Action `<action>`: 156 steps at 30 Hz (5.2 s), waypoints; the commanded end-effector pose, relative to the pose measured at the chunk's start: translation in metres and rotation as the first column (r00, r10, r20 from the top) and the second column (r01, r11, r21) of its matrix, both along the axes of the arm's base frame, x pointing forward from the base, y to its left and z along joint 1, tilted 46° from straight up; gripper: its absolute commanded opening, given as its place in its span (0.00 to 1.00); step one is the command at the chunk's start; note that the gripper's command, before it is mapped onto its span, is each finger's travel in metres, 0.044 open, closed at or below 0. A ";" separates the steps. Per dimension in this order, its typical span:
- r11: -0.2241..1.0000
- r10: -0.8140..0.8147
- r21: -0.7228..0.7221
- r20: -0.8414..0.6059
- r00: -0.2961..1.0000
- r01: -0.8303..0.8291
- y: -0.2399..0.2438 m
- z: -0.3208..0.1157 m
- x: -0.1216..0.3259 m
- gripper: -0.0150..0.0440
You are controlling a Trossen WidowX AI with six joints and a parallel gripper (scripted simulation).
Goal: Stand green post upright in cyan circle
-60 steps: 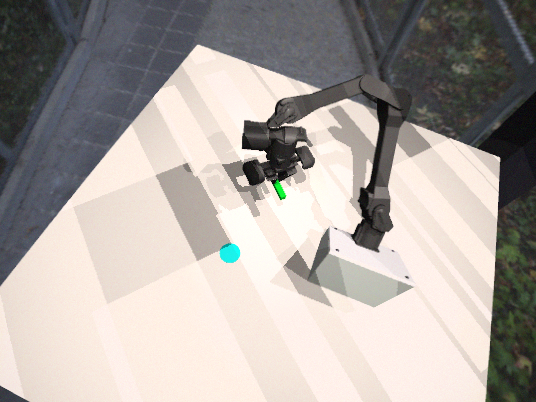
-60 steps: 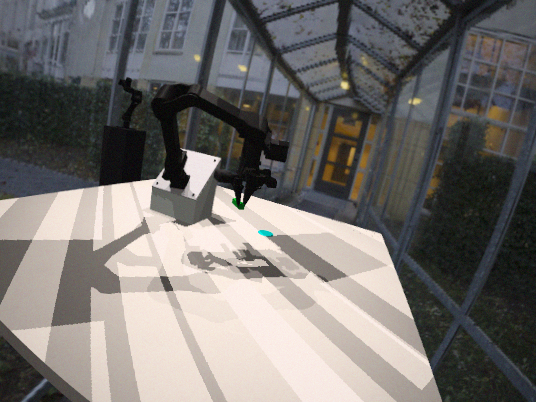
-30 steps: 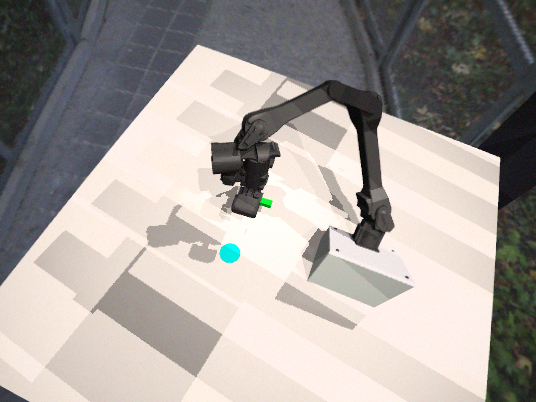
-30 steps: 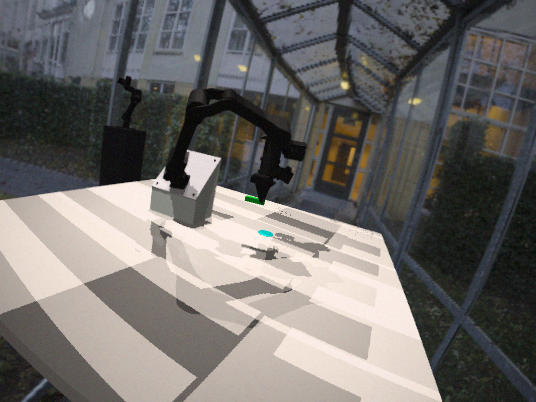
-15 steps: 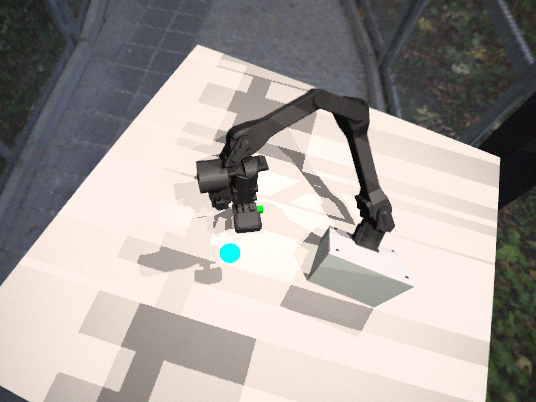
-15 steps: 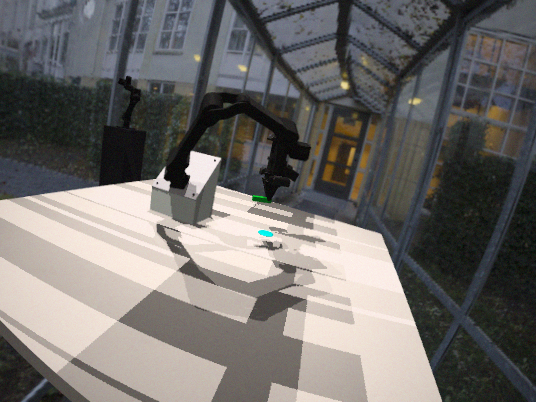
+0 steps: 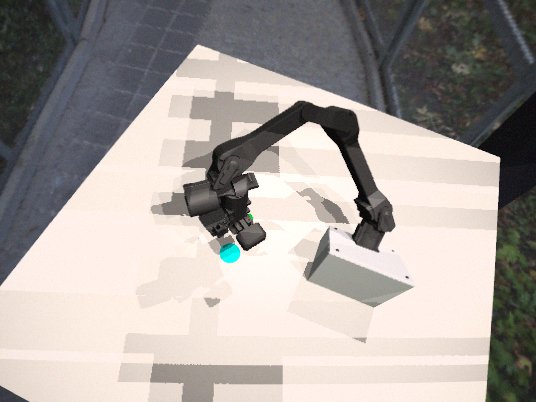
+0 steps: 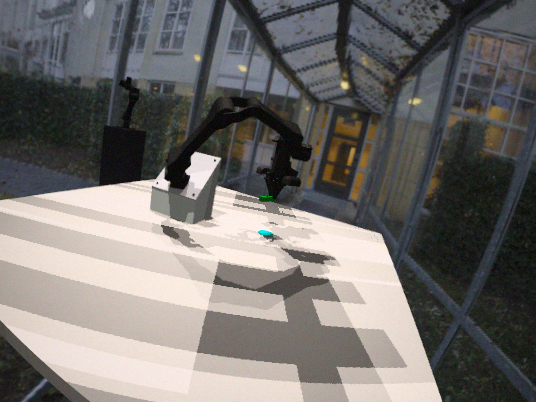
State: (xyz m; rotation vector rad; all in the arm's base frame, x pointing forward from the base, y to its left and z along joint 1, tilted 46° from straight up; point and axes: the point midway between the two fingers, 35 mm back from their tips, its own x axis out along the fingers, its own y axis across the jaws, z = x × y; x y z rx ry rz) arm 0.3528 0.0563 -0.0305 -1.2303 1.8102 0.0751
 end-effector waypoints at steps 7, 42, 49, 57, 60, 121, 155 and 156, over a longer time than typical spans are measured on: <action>0.992 0.125 0.022 -0.118 0.985 -0.123 0.015 -0.014 0.003 0.29; 0.964 0.084 0.259 -0.097 0.992 -0.056 0.004 -0.037 -0.005 0.29; 0.950 0.081 0.308 -0.088 0.993 -0.050 0.003 -0.041 -0.006 0.29; 0.931 0.078 0.363 -0.076 0.994 -0.046 0.001 -0.044 -0.006 0.29; 0.923 0.078 0.383 -0.071 0.994 -0.045 0.001 -0.046 -0.006 0.29; 0.685 0.101 0.711 0.123 0.987 -0.158 -0.005 -0.056 -0.006 0.29; 0.522 0.120 0.793 0.296 0.948 -0.314 -0.008 -0.048 -0.005 0.29; 0.517 0.121 0.794 0.302 0.946 -0.319 -0.008 -0.047 -0.005 0.29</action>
